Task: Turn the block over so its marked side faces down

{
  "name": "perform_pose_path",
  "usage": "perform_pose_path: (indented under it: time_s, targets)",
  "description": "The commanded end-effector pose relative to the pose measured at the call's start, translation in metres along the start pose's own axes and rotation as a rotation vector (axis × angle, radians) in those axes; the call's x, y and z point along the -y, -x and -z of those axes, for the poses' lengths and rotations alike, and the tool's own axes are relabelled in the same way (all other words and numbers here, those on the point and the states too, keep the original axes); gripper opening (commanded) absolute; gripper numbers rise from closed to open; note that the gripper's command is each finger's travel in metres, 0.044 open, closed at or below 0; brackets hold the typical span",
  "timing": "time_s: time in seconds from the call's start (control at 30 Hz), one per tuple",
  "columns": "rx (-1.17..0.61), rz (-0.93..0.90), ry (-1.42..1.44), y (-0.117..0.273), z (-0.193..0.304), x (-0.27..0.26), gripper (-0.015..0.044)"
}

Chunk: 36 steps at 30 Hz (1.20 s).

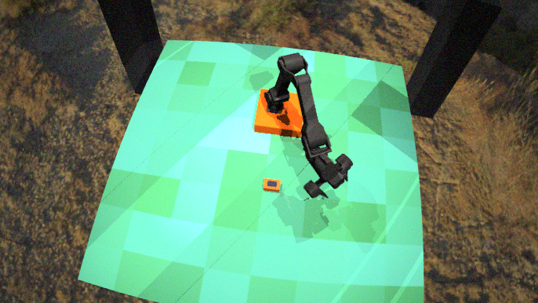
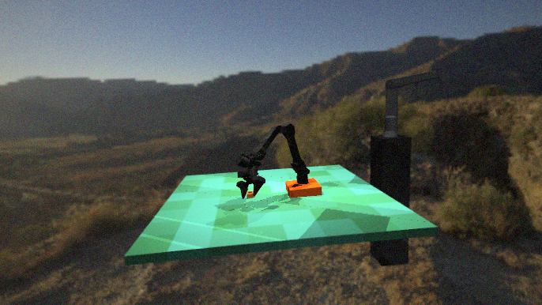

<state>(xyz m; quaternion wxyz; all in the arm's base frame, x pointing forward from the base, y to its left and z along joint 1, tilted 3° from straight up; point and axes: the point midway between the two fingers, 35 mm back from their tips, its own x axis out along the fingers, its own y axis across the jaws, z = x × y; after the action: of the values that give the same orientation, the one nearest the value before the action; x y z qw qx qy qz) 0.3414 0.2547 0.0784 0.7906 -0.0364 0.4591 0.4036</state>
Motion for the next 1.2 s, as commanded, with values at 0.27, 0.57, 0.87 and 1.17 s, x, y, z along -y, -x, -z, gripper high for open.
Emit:
perform_pose_path:
  time_s: [0.27,0.57,0.87,1.17]
  targets:
    - [-0.359,0.481,-0.552,0.128,0.074,0.134,0.044]
    - [-0.413,0.531,-0.618,0.139,0.093,0.145,0.044]
    - [-0.413,0.531,-0.618,0.11,0.112,0.157,0.044]
    - [-0.413,0.531,-0.618,0.103,0.117,0.161,0.044]
